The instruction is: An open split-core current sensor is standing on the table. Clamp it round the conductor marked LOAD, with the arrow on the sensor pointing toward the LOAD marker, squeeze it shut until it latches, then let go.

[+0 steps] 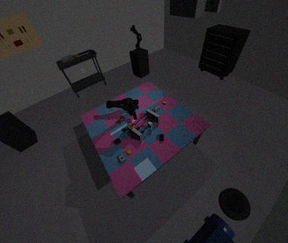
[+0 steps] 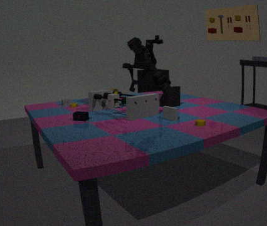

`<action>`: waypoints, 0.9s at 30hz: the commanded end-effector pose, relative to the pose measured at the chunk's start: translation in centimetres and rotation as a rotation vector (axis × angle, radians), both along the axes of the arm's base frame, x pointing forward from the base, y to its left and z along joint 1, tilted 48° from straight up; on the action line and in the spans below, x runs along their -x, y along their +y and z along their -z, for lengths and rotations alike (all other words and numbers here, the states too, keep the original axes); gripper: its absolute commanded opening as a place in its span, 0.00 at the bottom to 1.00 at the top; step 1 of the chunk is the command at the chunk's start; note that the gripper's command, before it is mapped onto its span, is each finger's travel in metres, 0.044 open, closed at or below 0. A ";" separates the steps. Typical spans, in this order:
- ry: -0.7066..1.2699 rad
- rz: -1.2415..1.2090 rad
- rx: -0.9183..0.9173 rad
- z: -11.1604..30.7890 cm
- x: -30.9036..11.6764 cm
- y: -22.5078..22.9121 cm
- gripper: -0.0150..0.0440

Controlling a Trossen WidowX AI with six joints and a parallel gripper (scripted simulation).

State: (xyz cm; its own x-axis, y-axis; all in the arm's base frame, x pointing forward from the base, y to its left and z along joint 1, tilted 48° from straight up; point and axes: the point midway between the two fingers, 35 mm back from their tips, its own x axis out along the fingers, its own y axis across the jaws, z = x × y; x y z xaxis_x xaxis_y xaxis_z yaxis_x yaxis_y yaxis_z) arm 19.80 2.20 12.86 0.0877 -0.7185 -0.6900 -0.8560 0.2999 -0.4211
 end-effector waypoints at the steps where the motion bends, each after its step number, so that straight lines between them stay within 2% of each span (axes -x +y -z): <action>1: 0.077 -0.111 0.013 -0.2 0.0 0.2 0.25; 23: 0.370 -0.499 0.075 0.4 -4.7 0.2 0.25; 27: 0.377 -0.508 0.078 0.5 -4.9 0.1 0.25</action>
State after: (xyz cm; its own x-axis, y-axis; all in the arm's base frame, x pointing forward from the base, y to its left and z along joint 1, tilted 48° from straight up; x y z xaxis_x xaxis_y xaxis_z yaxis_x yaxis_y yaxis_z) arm 24.13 2.20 12.17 0.1767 -0.7037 -0.6881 -0.9813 -0.1802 -0.0678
